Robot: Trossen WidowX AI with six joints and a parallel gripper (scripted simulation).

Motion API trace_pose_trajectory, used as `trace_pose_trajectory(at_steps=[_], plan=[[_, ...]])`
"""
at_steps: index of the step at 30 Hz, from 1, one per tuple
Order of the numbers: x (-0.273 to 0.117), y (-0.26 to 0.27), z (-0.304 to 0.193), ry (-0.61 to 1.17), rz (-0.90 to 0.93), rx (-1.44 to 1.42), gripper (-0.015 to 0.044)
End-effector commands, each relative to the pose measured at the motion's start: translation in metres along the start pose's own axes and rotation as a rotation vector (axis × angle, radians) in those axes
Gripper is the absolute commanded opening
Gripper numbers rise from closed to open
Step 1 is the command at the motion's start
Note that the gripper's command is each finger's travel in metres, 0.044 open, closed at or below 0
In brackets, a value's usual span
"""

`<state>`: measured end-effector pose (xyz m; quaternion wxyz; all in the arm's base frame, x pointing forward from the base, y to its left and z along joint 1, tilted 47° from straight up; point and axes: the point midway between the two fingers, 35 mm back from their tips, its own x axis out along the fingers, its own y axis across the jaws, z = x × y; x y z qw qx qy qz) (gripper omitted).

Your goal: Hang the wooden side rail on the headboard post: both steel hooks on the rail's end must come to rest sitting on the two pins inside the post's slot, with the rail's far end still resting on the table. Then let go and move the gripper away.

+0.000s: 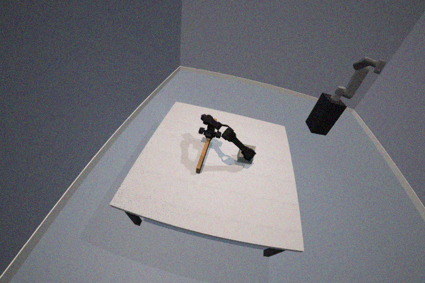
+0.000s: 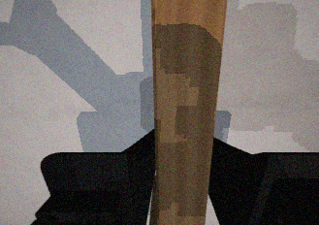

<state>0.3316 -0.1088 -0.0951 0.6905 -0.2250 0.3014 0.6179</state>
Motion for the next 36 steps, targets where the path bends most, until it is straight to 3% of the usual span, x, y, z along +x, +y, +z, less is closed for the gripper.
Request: trace_pose_trajectory(at_steps=[1, 36], plan=[[-0.0026, 0.0009, -0.0031, 0.003, -0.005, 0.0, 0.0], [-0.0023, 0.0008, -0.0066, 0.003, -0.006, 0.0, 0.0]])
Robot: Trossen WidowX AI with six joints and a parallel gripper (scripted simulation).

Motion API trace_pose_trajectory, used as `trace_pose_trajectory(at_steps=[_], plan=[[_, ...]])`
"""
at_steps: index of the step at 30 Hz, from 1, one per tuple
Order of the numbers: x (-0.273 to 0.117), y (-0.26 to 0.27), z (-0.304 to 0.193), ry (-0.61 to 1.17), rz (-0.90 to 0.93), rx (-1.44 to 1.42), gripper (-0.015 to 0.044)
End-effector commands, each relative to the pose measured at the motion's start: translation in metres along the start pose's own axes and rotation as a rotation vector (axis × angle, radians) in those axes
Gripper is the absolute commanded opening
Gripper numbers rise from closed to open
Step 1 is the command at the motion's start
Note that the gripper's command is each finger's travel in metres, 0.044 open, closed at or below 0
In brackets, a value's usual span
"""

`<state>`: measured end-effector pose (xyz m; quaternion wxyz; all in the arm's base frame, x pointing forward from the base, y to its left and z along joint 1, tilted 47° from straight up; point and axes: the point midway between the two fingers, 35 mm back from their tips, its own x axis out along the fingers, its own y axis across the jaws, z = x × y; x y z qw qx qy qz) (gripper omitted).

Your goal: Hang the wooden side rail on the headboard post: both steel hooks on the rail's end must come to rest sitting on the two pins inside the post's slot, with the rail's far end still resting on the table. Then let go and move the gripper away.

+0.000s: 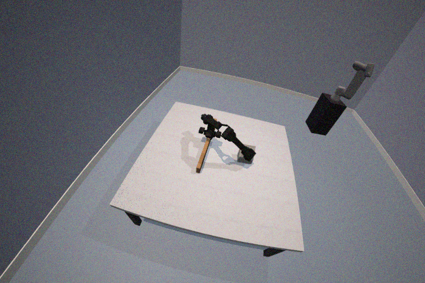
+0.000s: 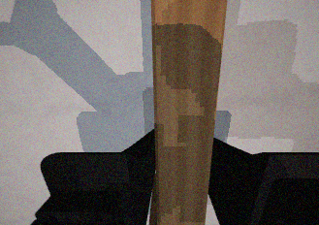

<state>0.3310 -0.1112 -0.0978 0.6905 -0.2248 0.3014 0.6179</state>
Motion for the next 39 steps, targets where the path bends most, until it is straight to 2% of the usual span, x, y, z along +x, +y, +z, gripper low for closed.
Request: trace_pose_trajectory(at_steps=[1, 39], plan=[[-0.0023, 0.0006, -0.0032, 0.003, -0.006, 0.0, 0.0], [-0.0023, 0.0001, -0.0069, 0.004, -0.006, 0.0, 0.0]])
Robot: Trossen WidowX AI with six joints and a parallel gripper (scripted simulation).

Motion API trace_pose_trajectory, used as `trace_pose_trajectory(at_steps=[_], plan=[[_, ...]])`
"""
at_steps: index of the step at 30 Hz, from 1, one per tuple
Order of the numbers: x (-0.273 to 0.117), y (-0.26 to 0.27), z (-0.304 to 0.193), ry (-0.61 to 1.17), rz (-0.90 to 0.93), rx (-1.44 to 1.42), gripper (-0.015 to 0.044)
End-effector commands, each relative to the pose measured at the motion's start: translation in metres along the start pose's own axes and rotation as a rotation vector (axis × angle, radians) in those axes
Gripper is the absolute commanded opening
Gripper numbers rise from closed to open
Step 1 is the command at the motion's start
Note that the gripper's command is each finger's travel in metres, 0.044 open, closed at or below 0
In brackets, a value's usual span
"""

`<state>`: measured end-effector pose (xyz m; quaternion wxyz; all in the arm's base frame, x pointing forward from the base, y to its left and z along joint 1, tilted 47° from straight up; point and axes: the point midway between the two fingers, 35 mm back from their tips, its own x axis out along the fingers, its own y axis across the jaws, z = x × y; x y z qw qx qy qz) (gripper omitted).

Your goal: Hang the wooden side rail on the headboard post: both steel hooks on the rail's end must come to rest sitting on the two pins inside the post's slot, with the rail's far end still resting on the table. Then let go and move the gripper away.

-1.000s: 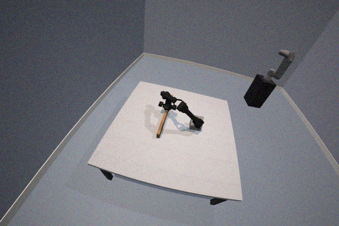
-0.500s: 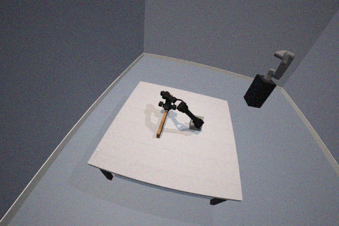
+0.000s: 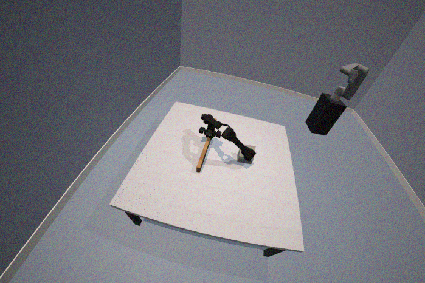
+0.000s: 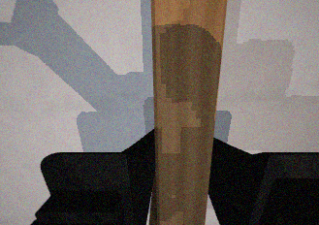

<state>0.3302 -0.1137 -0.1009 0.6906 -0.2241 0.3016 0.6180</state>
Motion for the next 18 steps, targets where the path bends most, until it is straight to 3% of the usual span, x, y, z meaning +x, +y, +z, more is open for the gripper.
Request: trace_pose_trajectory(at_steps=[1, 18], plan=[[-0.0027, -0.0003, -0.0029, 0.004, -0.006, -0.001, 0.0], [-0.0025, -0.001, -0.0037, 0.004, -0.006, -0.001, 0.0]])
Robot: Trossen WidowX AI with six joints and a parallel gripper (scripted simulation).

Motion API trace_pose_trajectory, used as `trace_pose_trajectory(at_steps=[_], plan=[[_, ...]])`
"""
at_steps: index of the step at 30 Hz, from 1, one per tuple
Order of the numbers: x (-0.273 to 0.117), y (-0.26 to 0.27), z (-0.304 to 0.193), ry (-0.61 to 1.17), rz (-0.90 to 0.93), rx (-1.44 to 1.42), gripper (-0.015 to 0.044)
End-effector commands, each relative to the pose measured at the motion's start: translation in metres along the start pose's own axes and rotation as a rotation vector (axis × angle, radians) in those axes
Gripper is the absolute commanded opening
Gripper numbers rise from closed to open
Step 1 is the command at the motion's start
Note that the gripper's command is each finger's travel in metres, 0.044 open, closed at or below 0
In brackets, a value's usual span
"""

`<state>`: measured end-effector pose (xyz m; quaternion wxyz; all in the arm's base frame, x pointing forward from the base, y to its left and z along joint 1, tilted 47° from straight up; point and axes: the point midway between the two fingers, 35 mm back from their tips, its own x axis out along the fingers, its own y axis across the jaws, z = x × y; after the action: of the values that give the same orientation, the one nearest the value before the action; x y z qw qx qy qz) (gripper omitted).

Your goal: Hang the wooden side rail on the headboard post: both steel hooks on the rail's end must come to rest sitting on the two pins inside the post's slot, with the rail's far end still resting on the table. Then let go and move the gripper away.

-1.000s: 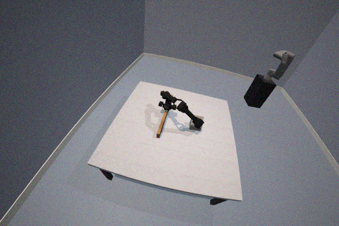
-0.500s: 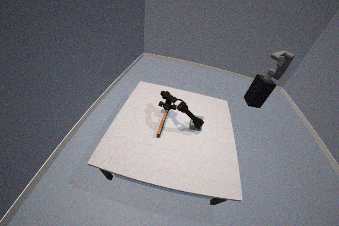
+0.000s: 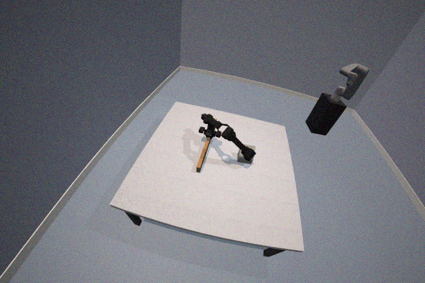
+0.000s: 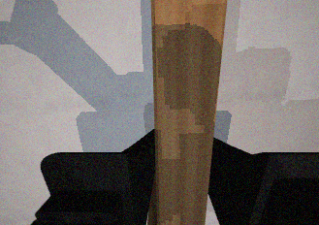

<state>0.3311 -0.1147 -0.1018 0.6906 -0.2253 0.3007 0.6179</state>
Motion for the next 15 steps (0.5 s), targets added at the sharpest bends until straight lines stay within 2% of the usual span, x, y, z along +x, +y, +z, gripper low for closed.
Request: trace_pose_trajectory(at_steps=[1, 15], plan=[[-0.0023, 0.0001, -0.0024, 0.004, -0.005, 0.001, 0.0], [0.0, 0.0001, -0.0024, 0.004, -0.005, 0.001, 0.0]])
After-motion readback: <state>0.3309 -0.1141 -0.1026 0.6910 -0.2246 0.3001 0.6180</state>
